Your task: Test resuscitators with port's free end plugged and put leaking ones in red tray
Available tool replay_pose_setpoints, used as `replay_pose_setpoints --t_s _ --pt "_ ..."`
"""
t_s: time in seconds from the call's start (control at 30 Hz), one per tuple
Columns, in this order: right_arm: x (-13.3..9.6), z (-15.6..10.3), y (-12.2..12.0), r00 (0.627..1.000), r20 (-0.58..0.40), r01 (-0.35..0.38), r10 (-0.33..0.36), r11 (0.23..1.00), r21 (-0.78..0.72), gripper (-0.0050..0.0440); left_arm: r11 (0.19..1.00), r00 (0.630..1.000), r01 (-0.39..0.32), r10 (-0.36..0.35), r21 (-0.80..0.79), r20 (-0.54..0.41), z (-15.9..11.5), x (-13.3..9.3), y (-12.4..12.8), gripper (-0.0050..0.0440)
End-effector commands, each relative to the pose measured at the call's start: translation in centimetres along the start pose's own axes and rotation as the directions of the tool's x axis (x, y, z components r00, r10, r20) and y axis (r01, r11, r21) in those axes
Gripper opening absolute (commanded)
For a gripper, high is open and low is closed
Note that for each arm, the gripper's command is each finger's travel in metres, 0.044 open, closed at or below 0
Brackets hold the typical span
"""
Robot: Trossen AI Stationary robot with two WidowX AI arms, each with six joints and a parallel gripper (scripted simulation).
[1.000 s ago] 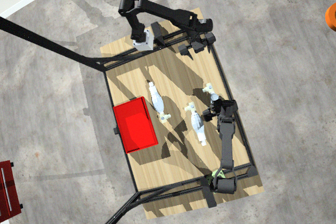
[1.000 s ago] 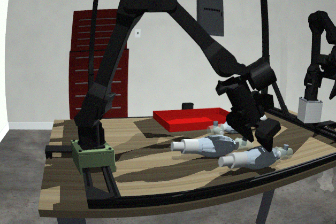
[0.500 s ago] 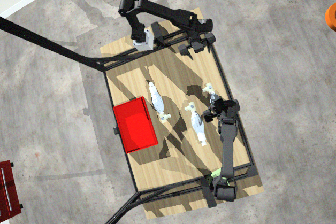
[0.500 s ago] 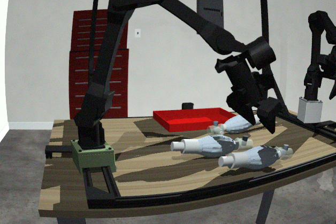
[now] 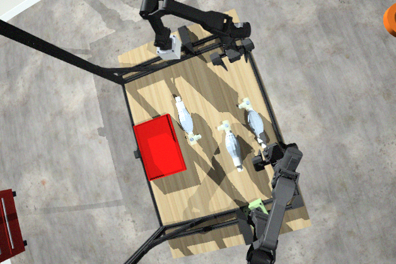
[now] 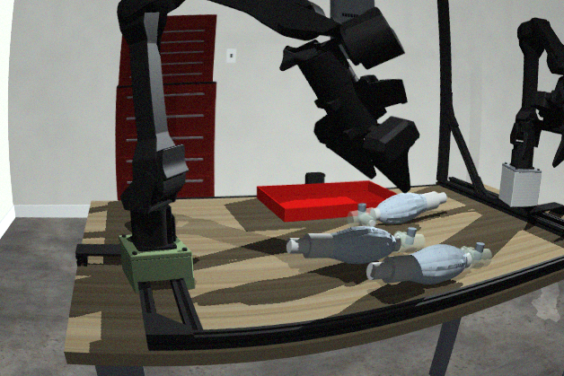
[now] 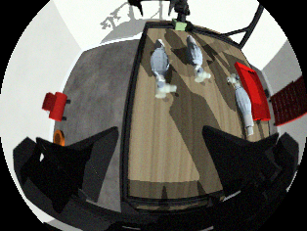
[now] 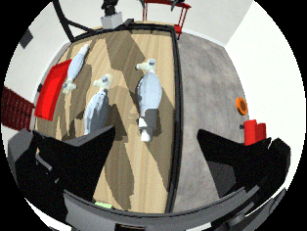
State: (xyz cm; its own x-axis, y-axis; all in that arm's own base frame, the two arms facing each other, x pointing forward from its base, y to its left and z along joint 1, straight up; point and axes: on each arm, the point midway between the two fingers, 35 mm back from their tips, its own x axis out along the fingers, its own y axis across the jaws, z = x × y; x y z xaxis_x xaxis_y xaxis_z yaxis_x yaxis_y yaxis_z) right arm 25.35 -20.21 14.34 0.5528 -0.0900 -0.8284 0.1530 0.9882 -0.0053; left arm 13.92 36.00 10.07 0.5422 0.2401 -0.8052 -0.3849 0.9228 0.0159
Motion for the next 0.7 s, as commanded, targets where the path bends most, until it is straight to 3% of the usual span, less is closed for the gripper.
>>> replay_pose_setpoints --t_s 0.0,0.33,0.53,0.67 --pt "-0.5 -0.4 0.1 1.000 0.000 -0.005 0.005 1.000 0.001 0.0440 1.000 1.000 -0.002 0.002 0.003 0.002 0.1 -0.1 0.0 0.0440" --pt "-4.8 -4.6 2.1 1.000 0.006 -0.011 0.011 1.000 0.002 0.0440 1.000 1.000 -0.002 0.002 0.003 0.002 0.1 -0.1 0.0 0.0440" --pt "-4.8 -4.6 2.1 1.000 0.006 -0.011 0.011 1.000 0.002 0.0440 1.000 1.000 -0.002 0.002 0.003 0.002 0.1 -0.1 0.0 0.0440" --pt "-4.6 -4.1 1.7 1.000 0.006 -0.005 0.005 1.000 0.002 0.0440 1.000 1.000 0.007 -0.007 0.003 -0.011 3.7 2.9 1.8 0.0440"
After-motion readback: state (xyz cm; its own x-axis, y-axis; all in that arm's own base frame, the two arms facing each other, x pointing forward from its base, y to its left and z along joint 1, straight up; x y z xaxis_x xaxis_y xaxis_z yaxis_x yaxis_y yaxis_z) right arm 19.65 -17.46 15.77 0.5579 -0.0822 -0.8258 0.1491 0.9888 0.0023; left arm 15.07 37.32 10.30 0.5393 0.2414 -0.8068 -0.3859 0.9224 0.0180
